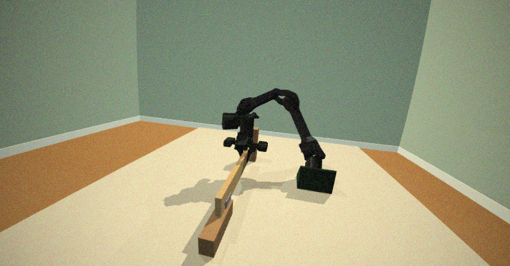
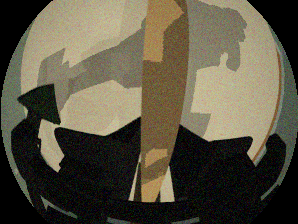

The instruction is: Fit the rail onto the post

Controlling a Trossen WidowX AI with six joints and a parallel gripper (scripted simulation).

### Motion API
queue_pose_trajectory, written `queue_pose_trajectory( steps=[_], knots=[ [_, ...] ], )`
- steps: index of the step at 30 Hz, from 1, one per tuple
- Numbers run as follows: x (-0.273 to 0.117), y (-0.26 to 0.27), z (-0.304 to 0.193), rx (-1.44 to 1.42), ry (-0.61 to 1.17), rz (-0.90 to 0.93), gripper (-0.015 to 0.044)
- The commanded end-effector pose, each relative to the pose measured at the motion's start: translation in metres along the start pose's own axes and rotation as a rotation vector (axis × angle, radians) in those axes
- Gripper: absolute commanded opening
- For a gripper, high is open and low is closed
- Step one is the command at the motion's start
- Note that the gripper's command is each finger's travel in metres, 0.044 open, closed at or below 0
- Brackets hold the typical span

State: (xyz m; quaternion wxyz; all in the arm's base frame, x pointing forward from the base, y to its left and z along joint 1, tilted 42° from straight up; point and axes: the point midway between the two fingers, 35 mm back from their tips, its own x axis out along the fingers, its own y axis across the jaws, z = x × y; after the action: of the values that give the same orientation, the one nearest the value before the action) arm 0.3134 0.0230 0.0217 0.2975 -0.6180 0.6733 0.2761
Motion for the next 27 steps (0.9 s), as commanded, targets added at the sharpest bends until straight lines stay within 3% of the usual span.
queue_pose_trajectory(
  steps=[1,27],
  knots=[
    [-0.0033,0.0002,0.0018,-0.001,-0.008,-0.005,0.0],
    [-0.0017,0.0008,0.0015,-0.001,-0.008,-0.005,0.0]
  ],
)
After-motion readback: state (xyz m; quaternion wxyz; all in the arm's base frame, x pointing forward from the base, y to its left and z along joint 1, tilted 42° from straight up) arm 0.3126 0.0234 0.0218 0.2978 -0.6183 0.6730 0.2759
